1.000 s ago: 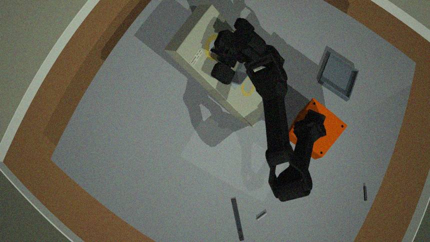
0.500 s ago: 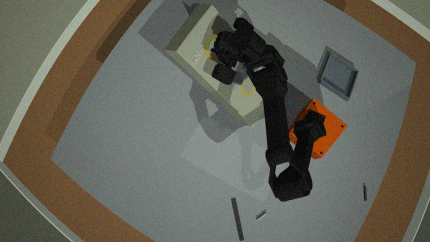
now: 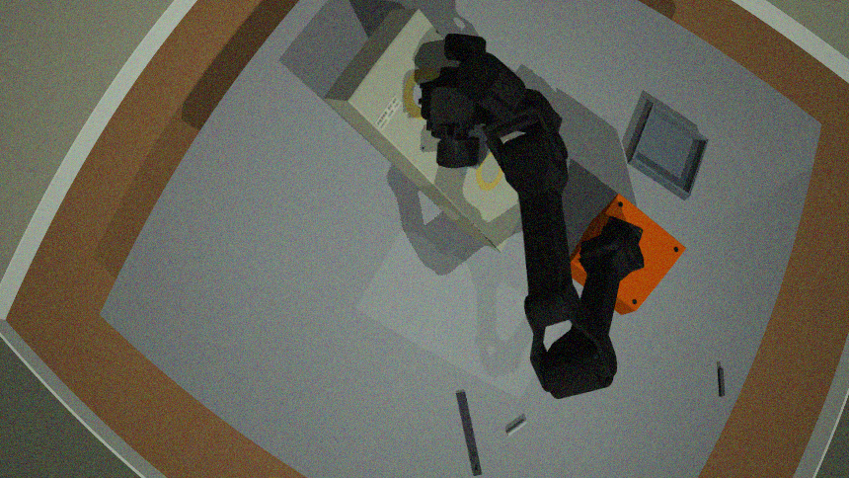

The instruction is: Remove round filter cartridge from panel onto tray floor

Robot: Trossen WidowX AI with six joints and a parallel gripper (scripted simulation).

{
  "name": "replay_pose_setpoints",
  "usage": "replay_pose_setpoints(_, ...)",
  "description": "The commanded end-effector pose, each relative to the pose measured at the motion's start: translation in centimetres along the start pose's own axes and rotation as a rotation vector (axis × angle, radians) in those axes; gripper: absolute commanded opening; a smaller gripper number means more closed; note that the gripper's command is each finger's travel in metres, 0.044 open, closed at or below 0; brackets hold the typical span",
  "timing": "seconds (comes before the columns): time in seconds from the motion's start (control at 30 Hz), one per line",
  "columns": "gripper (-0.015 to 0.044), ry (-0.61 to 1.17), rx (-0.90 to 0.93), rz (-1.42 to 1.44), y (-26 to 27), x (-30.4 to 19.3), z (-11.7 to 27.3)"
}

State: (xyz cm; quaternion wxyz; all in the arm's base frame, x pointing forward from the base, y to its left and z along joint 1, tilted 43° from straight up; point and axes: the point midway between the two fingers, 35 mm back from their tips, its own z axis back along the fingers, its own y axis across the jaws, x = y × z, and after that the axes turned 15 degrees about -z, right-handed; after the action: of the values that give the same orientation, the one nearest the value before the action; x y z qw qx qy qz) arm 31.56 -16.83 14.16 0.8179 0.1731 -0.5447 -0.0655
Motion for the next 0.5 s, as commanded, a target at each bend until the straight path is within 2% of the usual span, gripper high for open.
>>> replay_pose_setpoints(0.0, 0.0, 0.008, -0.002, 0.149, -0.02, -0.13, -0.54)
replay_pose_setpoints(0.47, 0.0, 0.008, 0.0, 0.636, -0.02, -0.13, -0.62)
